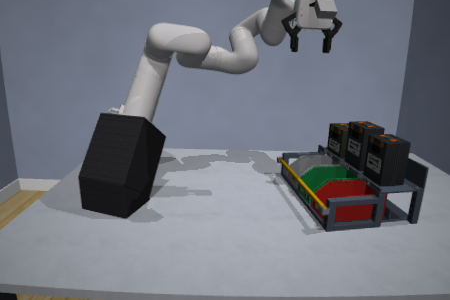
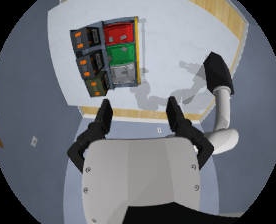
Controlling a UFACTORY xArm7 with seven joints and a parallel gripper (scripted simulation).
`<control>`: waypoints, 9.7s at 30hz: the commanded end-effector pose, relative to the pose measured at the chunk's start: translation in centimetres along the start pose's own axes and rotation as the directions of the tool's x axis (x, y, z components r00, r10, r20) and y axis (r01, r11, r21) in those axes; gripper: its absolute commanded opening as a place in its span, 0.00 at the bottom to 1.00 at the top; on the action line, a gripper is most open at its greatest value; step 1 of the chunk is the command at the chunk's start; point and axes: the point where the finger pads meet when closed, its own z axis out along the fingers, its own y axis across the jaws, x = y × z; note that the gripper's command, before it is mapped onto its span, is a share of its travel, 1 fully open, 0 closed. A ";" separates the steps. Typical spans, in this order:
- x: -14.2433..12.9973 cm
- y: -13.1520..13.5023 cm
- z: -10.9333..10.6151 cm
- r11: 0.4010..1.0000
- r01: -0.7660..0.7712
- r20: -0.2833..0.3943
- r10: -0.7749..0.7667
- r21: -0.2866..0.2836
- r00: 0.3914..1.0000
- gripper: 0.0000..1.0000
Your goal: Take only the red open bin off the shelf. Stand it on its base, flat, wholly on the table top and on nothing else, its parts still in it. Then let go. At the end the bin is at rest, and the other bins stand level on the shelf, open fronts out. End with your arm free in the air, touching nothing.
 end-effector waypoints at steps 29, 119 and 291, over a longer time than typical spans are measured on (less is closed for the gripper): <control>0.1 0.2 3.8 1.000 0.000 -0.003 0.000 0.003 1.000 1.00; 0.1 0.2 21.5 1.000 0.000 -0.002 0.000 0.003 1.000 1.00; 0.1 0.2 28.6 1.000 0.000 -0.002 0.000 0.003 1.000 0.47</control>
